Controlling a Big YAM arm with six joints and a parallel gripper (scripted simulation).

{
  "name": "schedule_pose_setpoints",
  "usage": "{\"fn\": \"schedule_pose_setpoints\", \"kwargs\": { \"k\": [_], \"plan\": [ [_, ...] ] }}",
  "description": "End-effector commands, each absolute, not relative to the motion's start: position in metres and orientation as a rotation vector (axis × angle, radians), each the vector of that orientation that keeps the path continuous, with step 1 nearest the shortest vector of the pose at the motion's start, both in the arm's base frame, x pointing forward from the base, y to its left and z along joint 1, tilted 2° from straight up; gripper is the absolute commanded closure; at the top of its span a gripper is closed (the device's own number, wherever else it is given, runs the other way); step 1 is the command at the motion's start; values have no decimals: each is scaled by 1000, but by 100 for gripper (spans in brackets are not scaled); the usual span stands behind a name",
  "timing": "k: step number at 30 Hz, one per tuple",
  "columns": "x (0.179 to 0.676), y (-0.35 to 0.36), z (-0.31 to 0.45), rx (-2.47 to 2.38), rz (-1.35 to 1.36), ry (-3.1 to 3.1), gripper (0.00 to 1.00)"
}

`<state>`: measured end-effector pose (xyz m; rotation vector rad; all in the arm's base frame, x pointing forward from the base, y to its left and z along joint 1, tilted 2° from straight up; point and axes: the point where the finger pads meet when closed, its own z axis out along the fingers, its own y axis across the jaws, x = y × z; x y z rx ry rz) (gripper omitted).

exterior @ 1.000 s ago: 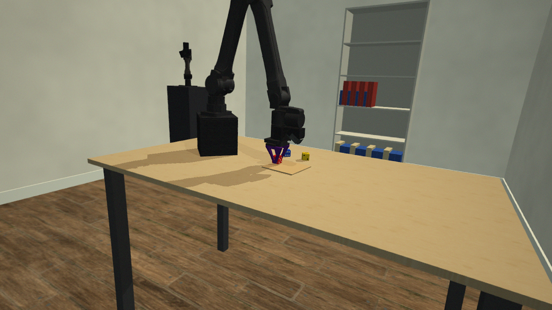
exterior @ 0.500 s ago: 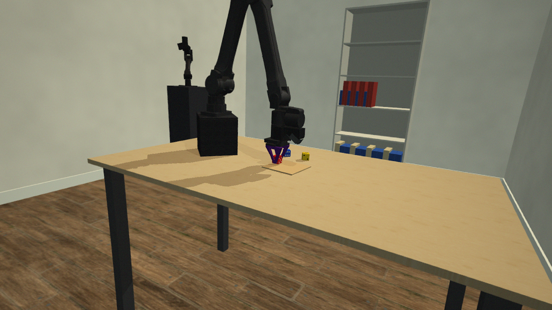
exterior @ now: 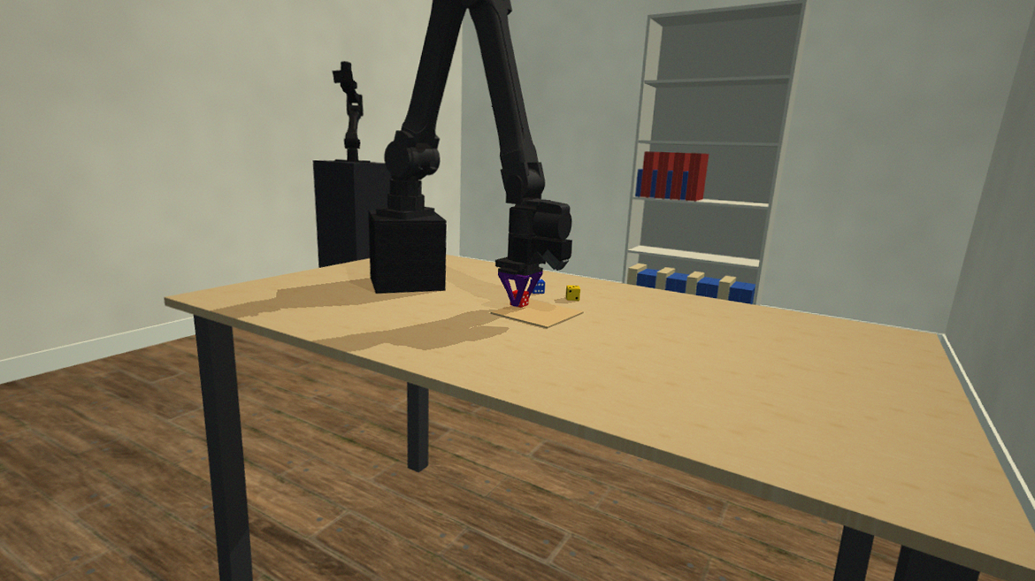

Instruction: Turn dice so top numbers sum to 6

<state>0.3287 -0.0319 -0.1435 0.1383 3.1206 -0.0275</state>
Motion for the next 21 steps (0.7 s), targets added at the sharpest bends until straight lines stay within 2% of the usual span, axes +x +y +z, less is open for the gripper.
{"fn": "schedule_pose_setpoints", "kwargs": {
  "k": [1,21],
  "plan": [
    [343,-36,-137,137,-30,3080,74],
    [345,-36,-143,137,-30,3078,74]
  ]
}}
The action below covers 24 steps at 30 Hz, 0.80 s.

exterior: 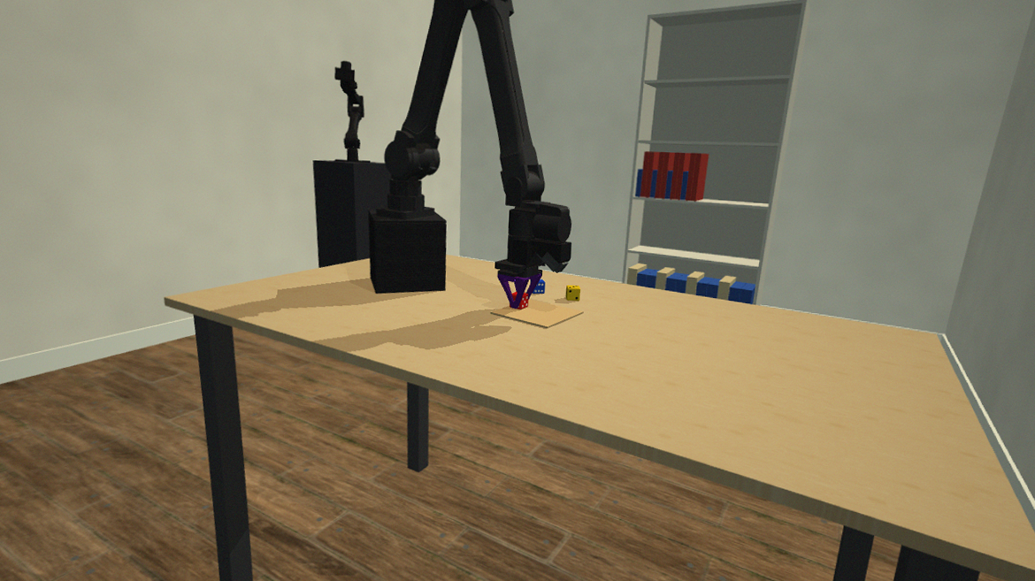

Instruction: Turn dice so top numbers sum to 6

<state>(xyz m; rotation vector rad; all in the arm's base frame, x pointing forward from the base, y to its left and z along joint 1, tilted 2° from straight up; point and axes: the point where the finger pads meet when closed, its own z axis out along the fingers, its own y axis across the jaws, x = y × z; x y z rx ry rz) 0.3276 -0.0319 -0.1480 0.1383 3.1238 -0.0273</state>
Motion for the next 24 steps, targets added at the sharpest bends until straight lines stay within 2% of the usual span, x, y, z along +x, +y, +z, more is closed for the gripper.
{"fn": "schedule_pose_setpoints", "kwargs": {
  "k": [1,24],
  "plan": [
    [346,-36,-142,137,-31,3075,74],
    [345,-36,-144,137,-30,3081,74]
  ]
}}
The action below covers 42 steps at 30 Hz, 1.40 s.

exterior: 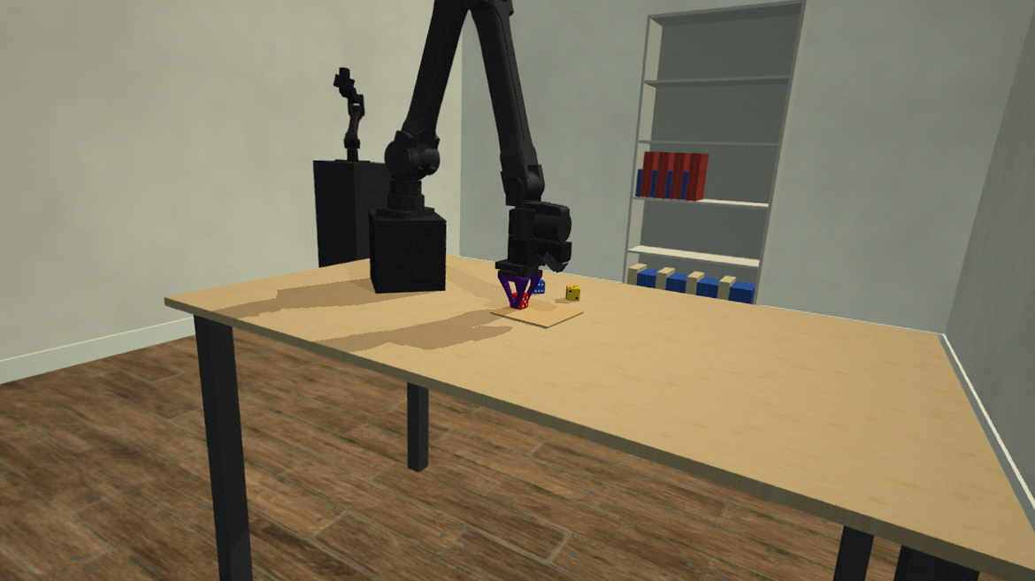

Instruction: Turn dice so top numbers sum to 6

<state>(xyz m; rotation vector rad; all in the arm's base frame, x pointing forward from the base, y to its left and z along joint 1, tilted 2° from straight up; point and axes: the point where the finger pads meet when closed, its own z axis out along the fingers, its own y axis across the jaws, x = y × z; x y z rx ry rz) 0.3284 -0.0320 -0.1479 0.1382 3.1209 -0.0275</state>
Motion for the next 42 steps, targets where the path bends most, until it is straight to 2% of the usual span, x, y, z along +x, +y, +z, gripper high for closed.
{"fn": "schedule_pose_setpoints", "kwargs": {
  "k": [1,18,19,21,25,30,31,42],
  "plan": [
    [345,-36,-144,137,-30,3081,74],
    [345,-36,-144,137,-30,3081,74],
    [345,-36,-144,137,-30,3081,71],
    [345,-36,-144,137,-30,3081,71],
    [345,-36,-144,137,-30,3081,63],
    [345,-36,-144,137,-30,3081,59],
    [345,-36,-144,137,-30,3081,55],
    [345,-36,-144,138,-30,3081,55]
  ]
}}
